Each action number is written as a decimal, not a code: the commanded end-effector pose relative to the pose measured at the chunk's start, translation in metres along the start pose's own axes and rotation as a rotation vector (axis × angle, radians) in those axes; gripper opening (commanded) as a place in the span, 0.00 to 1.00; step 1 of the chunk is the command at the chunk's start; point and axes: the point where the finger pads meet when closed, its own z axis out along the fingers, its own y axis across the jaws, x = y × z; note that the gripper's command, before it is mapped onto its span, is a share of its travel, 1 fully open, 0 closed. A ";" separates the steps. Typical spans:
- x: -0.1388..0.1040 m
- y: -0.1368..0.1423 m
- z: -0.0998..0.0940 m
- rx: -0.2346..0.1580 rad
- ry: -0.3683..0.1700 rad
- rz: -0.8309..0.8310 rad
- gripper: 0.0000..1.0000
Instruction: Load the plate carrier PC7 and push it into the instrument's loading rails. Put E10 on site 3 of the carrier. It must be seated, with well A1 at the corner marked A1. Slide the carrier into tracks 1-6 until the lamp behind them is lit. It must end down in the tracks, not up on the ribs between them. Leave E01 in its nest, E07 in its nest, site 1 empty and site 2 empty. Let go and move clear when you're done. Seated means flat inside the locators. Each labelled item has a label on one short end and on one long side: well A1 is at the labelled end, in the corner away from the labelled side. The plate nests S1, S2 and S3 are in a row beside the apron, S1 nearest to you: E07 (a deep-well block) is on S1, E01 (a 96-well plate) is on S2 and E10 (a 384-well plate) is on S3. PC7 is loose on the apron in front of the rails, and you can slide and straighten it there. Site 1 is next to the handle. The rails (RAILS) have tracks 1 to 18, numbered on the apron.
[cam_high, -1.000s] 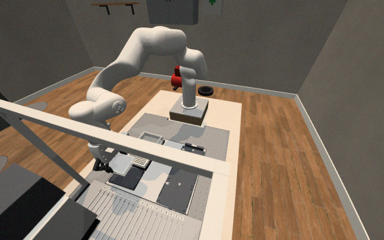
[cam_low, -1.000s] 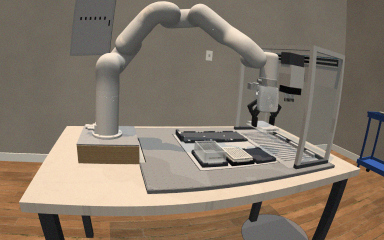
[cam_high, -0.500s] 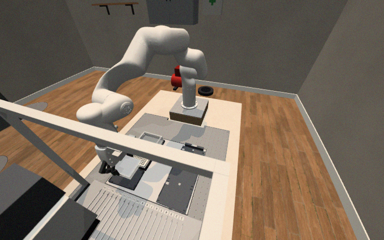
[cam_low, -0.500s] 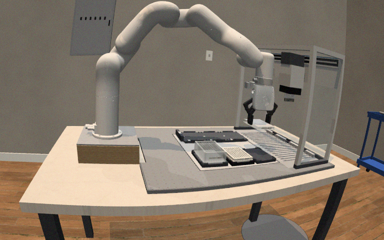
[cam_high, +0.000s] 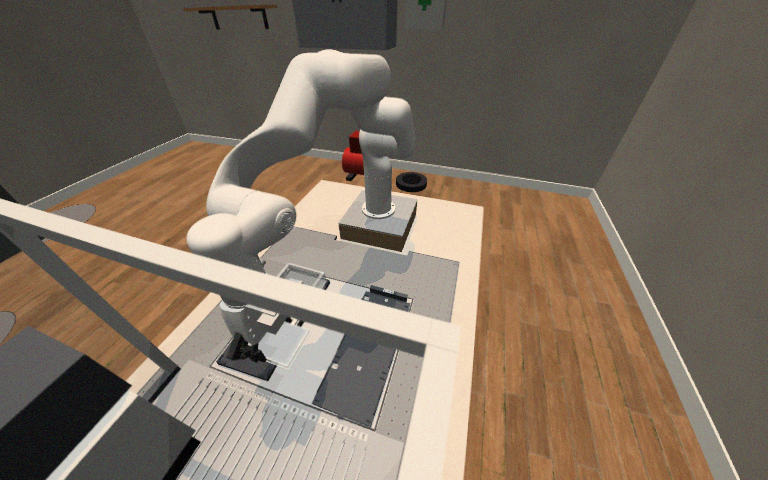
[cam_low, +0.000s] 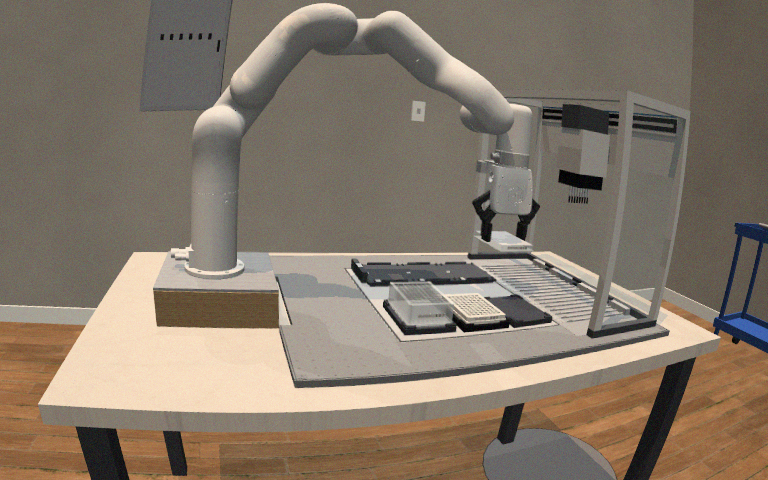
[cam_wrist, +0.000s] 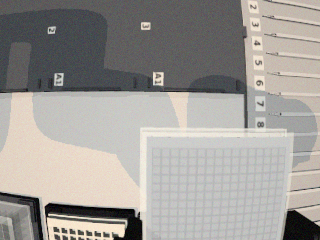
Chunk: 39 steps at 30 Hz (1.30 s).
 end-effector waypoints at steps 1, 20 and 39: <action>0.018 0.002 -0.002 -0.005 0.000 0.001 0.00; 0.104 0.002 -0.001 -0.004 0.001 0.001 0.00; 0.164 0.003 -0.001 -0.004 0.002 0.001 0.00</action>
